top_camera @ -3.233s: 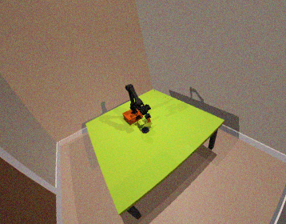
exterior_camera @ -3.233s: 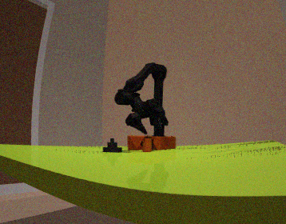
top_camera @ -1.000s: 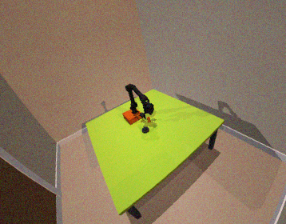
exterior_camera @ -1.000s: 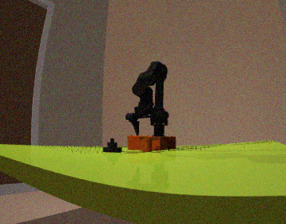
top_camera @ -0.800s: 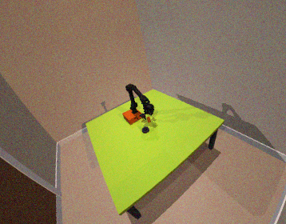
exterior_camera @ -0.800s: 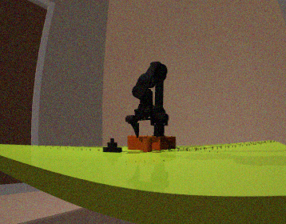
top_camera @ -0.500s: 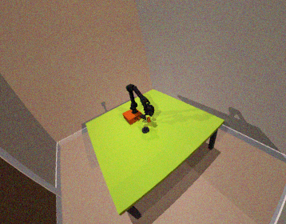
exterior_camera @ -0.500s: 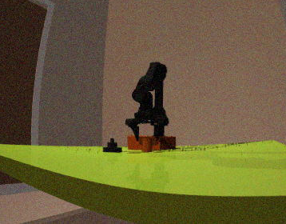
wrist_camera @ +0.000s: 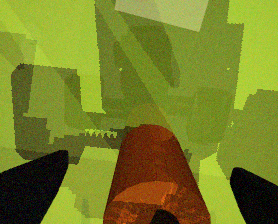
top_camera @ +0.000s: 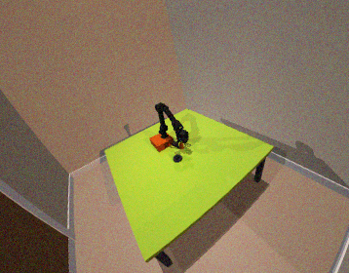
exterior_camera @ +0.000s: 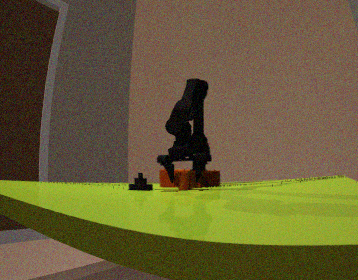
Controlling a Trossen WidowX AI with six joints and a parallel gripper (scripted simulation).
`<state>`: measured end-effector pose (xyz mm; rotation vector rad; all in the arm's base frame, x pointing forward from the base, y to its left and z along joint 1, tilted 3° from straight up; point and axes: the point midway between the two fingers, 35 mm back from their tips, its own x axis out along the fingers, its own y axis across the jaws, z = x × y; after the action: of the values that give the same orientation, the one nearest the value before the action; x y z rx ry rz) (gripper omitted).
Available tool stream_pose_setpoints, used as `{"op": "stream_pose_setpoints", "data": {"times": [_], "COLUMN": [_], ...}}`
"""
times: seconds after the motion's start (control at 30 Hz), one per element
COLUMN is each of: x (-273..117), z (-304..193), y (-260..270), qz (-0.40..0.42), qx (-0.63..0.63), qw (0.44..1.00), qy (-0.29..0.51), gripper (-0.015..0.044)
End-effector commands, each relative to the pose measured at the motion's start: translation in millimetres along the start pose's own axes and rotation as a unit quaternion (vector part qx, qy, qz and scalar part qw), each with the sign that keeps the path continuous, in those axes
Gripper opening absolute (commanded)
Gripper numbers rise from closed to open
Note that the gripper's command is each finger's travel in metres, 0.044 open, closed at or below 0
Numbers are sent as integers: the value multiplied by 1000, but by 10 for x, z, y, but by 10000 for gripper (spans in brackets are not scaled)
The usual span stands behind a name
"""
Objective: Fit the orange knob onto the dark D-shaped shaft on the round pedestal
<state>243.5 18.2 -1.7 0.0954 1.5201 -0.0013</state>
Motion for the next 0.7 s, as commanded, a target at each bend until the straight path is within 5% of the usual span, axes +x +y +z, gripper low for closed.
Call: {"op": "stream_pose_setpoints", "data": {"times": [0.0, 0.2, 0.53, 0.67], "x": [89, 158, 158, 158], "z": [-33, -44, -44, -44], "y": [-11, -13, -13, -13], "qz": [-3, -3, -3, -3], "qx": [2, 2, 2, 2], "qw": [1000, 1000, 1000, 1000], "qy": [5, 5, 5, 5], "gripper": [440, 440, 177, 151]}}
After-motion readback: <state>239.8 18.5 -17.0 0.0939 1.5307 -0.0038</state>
